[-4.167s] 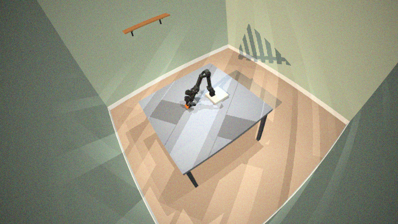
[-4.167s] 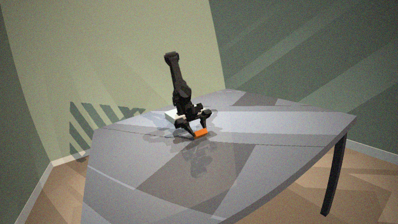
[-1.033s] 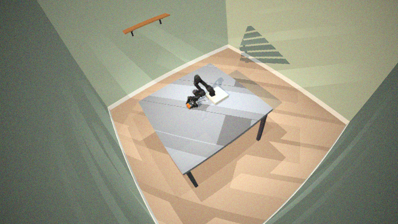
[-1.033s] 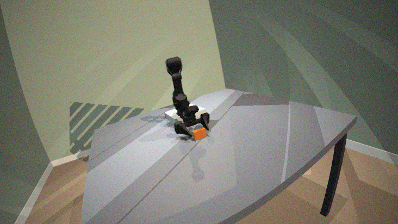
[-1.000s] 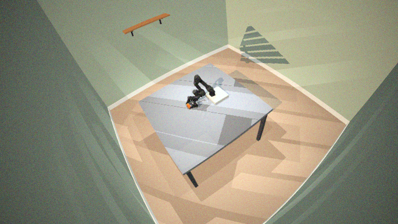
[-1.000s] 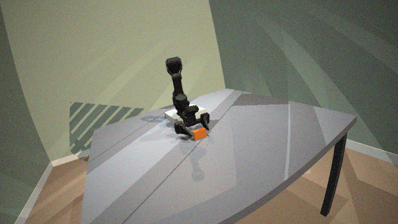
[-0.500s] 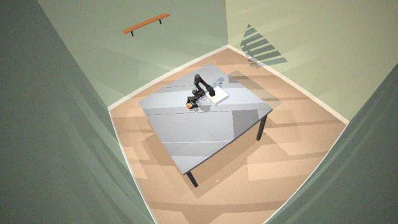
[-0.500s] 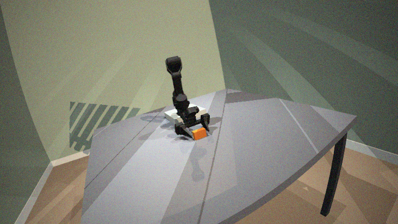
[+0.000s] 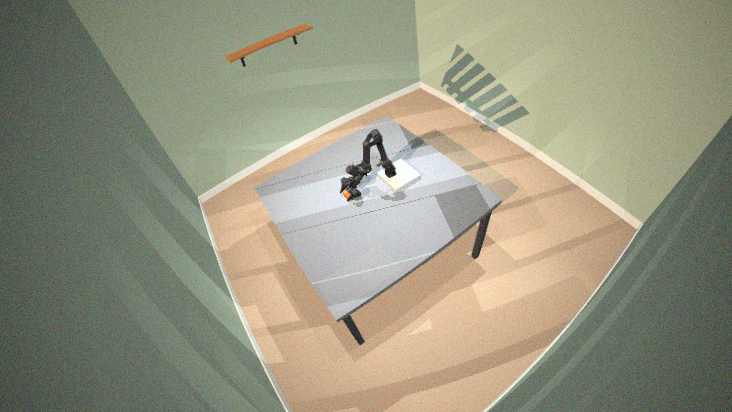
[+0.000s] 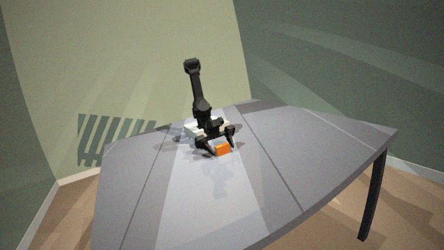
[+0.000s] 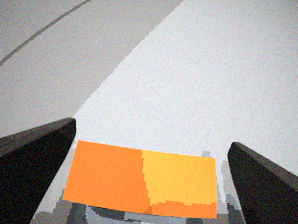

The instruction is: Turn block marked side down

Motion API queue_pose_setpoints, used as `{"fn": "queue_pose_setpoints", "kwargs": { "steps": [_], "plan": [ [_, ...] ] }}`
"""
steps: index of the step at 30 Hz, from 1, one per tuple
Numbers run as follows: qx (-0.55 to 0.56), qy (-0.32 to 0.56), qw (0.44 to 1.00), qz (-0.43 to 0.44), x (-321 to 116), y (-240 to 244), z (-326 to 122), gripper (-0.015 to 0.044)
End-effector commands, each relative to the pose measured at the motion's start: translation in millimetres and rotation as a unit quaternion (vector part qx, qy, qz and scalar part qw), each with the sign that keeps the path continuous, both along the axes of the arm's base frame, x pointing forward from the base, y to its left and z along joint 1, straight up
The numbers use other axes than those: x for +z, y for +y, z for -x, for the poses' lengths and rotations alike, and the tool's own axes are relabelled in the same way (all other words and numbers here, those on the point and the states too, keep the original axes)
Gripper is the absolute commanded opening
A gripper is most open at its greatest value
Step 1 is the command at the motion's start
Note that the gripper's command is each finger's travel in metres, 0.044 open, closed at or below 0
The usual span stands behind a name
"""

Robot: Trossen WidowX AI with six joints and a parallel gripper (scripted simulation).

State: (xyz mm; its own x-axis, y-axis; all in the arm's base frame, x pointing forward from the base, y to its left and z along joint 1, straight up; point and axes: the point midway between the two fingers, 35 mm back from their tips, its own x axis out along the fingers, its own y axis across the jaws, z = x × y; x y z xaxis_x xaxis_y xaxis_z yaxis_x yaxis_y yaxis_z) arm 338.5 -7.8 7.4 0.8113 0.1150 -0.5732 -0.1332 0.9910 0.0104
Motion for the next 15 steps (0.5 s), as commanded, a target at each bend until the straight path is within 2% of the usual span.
{"fn": "queue_pose_setpoints", "kwargs": {
  "steps": [1, 7, 15],
  "plan": [
    [0.002, 0.082, 0.996, 0.025, 58.0, -1.1, 11.5, 0.044],
    [0.004, 0.14, 0.99, 0.028, 66.9, 0.8, 37.0, 0.044],
    [0.005, 0.143, 0.989, 0.028, 67.3, 0.9, 38.2, 0.044]
  ]
}}
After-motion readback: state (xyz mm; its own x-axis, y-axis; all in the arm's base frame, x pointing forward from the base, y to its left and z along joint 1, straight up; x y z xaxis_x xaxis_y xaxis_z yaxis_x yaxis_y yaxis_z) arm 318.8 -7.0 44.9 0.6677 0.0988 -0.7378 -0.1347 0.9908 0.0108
